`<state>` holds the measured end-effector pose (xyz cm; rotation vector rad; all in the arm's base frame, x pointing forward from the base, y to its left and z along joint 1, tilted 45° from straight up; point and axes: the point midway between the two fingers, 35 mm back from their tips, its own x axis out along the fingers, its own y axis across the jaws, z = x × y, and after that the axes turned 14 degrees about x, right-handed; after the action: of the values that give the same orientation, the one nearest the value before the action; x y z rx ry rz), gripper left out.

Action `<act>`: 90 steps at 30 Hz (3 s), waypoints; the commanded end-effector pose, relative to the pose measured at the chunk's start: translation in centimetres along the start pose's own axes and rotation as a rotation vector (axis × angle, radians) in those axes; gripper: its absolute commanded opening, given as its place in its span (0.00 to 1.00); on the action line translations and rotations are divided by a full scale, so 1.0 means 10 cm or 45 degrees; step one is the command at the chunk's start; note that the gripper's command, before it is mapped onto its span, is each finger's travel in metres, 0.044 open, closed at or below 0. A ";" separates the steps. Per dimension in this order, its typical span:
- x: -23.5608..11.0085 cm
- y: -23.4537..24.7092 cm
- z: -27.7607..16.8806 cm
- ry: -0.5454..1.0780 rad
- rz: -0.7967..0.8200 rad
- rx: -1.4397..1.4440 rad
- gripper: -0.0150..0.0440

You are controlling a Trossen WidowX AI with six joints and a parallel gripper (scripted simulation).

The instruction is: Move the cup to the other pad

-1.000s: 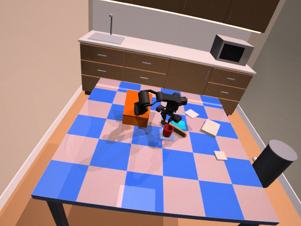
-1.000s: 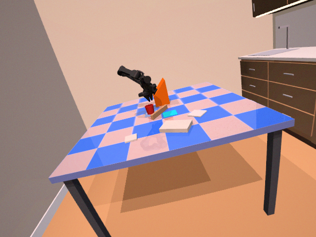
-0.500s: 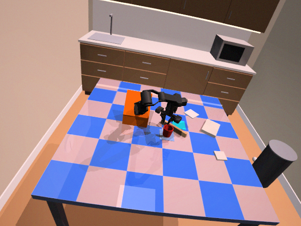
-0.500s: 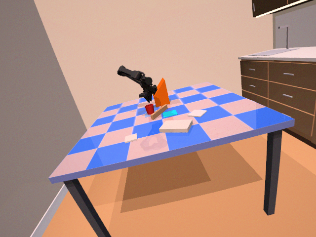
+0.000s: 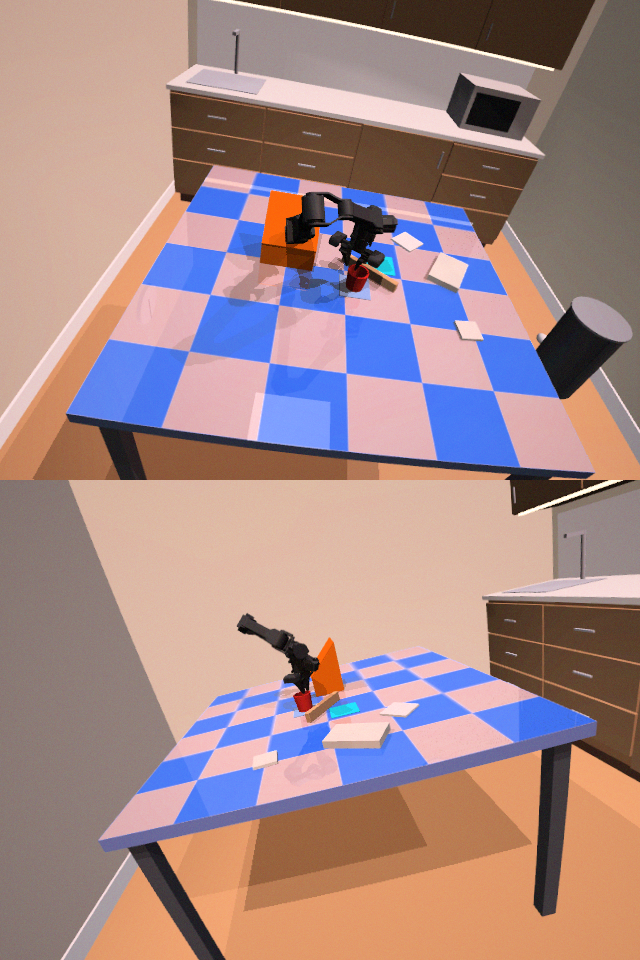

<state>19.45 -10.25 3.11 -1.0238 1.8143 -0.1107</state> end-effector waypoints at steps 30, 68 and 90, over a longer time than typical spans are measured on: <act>0.33 0.01 -0.04 0.008 -0.004 -0.001 0.31; -0.28 0.02 -0.01 0.015 -0.013 -0.016 0.25; -0.29 0.03 0.10 0.013 -0.011 -0.013 0.25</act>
<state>20.02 -8.02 4.82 -1.0455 1.8247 -0.1121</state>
